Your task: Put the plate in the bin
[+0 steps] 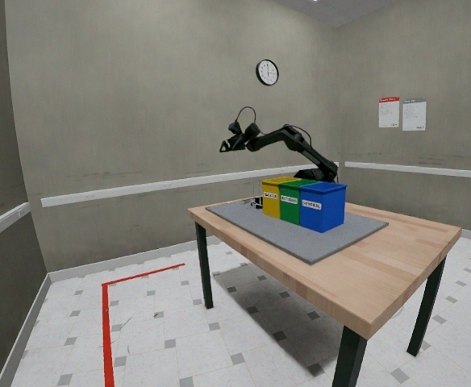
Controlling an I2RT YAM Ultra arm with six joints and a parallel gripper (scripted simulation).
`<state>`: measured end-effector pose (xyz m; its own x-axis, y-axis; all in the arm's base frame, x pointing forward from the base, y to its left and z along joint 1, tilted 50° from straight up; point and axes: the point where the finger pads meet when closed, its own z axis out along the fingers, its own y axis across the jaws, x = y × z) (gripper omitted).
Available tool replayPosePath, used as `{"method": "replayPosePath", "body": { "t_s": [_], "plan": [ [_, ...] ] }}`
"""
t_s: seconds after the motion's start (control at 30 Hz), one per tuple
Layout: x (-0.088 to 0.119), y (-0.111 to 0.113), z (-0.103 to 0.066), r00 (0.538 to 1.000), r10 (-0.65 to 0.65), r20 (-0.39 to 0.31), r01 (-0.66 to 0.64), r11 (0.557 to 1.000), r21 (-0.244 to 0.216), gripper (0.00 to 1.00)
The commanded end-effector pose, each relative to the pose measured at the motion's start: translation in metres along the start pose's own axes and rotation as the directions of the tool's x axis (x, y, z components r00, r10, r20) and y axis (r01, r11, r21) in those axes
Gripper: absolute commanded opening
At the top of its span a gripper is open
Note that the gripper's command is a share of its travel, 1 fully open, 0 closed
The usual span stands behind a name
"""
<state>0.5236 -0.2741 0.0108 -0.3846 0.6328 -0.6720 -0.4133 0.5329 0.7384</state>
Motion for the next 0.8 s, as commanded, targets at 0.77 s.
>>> {"method": "replayPosePath", "body": {
  "t_s": [0.77],
  "plan": [
    [-0.041,-0.006,-0.015,0.996,-0.049,0.069,0.044,0.996,0.078,1.00]
  ]
}}
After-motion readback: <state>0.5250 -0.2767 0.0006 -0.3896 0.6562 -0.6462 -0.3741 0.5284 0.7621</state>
